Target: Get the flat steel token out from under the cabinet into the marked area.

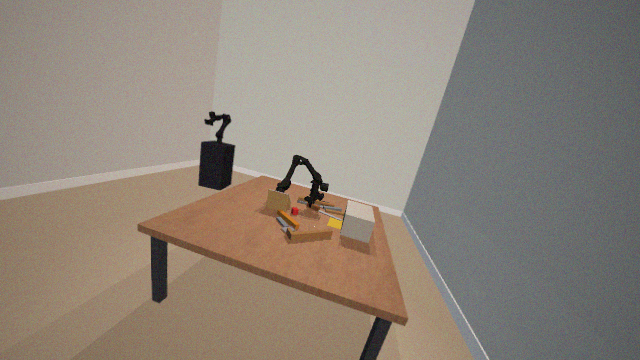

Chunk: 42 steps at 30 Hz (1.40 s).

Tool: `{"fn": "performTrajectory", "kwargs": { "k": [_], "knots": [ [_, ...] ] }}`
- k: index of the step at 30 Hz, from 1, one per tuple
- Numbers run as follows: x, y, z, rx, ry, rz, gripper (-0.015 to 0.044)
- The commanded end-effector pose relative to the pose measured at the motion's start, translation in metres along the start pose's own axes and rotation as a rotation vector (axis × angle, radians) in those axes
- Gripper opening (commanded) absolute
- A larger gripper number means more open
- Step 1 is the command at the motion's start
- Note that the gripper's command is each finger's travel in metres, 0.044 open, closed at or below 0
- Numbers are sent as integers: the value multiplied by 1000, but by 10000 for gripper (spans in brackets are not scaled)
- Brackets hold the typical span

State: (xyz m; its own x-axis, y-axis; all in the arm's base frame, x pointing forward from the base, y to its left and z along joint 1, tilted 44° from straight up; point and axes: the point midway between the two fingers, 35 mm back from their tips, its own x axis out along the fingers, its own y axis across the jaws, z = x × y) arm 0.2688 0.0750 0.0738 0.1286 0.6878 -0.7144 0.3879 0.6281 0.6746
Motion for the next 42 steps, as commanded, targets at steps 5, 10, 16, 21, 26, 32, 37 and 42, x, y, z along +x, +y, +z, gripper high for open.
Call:
{"fn": "performTrajectory", "kwargs": {
  "k": [5,10,16,21,26,32,37,42],
  "knots": [
    [-1,1,8,-3,-3,1,26],
    [0,0,6,1,0,0,157],
    [0,0,6,0,-2,1,226],
    [0,0,6,-1,-3,2,270],
    [0,0,6,-3,-3,2,270],
    [3,0,4,-1,-3,2,270],
    [2,0,6,-6,-4,2,165],
    [2,0,6,-6,-4,2,112]
  ]
}}
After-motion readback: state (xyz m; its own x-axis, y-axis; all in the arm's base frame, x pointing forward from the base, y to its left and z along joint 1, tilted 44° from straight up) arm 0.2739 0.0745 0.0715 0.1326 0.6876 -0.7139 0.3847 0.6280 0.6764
